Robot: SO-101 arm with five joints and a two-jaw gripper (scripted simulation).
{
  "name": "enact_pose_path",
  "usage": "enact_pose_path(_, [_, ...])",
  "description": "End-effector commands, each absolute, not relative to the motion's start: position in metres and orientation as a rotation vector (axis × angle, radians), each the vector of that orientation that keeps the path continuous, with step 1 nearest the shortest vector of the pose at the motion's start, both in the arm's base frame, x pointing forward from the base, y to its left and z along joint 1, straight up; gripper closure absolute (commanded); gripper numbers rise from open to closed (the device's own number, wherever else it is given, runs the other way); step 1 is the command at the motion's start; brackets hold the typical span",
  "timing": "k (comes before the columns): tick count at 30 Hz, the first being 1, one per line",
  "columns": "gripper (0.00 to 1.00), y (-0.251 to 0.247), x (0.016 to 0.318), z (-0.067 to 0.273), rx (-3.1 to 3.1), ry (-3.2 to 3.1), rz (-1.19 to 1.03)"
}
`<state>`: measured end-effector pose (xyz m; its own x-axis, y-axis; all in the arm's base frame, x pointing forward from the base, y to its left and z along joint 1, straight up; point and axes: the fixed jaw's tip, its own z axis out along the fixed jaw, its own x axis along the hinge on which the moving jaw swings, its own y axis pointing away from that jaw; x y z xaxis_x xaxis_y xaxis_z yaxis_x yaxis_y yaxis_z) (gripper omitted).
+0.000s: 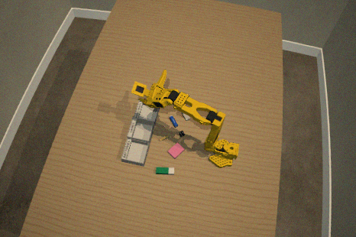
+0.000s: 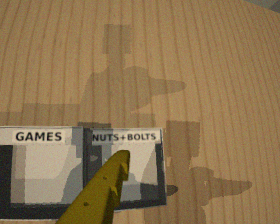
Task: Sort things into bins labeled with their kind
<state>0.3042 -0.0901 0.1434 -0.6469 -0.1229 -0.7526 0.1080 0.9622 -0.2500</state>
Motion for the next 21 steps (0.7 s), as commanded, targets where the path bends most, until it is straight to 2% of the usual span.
enact_pose_path(1, [0.00, -0.0952, 0.3077, 0.1602, -0.004, 2.180, -0.373])
enact_pose_path(21, [0.00, -0.0953, 0.3081, 0.1634, -0.004, 2.168, -0.376])
